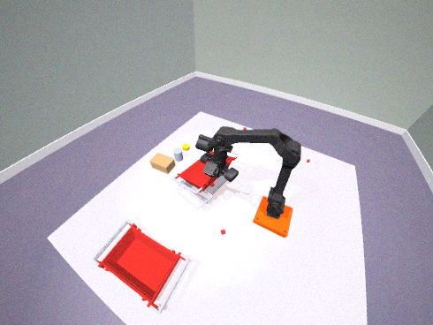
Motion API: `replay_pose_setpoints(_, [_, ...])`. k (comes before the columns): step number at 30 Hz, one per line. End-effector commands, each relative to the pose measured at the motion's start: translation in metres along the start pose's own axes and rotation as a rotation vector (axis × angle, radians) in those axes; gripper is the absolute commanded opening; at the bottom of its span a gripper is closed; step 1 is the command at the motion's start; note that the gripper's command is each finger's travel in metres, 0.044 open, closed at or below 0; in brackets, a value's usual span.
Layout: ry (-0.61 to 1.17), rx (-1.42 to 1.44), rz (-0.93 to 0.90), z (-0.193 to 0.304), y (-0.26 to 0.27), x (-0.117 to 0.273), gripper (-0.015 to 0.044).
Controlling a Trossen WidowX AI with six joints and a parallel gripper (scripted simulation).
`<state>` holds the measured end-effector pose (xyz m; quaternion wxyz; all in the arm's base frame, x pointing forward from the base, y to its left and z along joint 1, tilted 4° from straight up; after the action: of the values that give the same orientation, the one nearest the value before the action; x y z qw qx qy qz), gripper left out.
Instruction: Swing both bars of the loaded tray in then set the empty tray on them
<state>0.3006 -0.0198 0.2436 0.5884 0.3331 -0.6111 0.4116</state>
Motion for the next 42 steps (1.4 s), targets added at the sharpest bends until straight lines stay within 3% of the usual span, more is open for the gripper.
replay_pose_setpoints(1, [0.003, -0.006, -0.023, 0.0004, 0.0022, -0.0040, 0.0000])
replay_pose_setpoints(42, [0.002, -0.004, -0.018, 0.0007, 0.0043, -0.0085, 0.0000])
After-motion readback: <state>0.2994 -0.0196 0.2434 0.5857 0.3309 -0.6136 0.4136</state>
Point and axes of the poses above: the point midway between the two fingers, 35 mm back from their tips, its own x axis back along the fingers, its own y axis across the jaws, z = x × y, the point moved 10 cm from there along x, back along the fingers, and after that the axes turned 7 degrees about -x, right-handed, at the moved point
